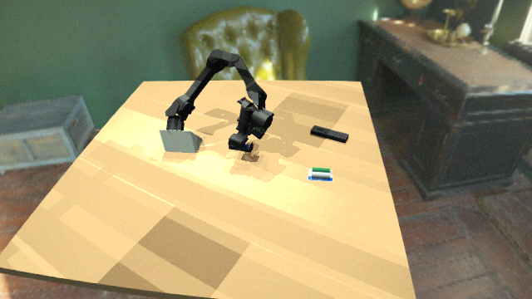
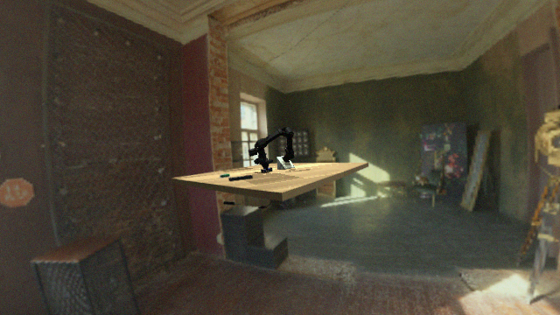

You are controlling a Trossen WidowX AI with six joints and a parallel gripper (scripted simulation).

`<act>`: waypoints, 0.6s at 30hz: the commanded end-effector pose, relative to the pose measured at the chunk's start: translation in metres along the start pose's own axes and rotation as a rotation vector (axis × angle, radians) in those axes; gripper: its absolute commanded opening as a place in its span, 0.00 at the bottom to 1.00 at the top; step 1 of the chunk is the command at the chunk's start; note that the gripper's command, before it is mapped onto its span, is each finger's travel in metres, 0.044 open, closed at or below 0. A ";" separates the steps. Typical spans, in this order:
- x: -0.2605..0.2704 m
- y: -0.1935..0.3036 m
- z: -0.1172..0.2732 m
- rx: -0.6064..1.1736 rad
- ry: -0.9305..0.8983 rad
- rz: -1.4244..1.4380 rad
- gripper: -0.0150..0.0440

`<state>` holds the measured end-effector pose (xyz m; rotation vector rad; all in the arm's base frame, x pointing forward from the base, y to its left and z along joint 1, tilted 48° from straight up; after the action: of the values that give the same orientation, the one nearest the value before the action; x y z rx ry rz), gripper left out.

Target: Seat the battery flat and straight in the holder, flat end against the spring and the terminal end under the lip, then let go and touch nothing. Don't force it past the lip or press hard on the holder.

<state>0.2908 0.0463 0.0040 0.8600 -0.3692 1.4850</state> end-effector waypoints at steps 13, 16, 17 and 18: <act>0.002 0.003 -0.002 -0.080 0.001 0.003 0.37; 0.002 0.004 -0.002 -0.093 0.002 0.003 0.37; 0.003 0.004 -0.002 -0.097 0.002 0.003 0.37; 0.003 0.004 -0.002 -0.101 0.002 0.003 0.37</act>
<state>0.2863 0.0483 0.0045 0.7903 -0.4228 1.4608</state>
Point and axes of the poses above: the point midway between the two fingers, 35 mm back from their tips, its own z axis back along the fingers, its own x axis across the jaws, y = z × x, the point moved 2 cm from there along z, back along the fingers, and after that the axes turned 1 degree about -z, right-handed, at the moved point
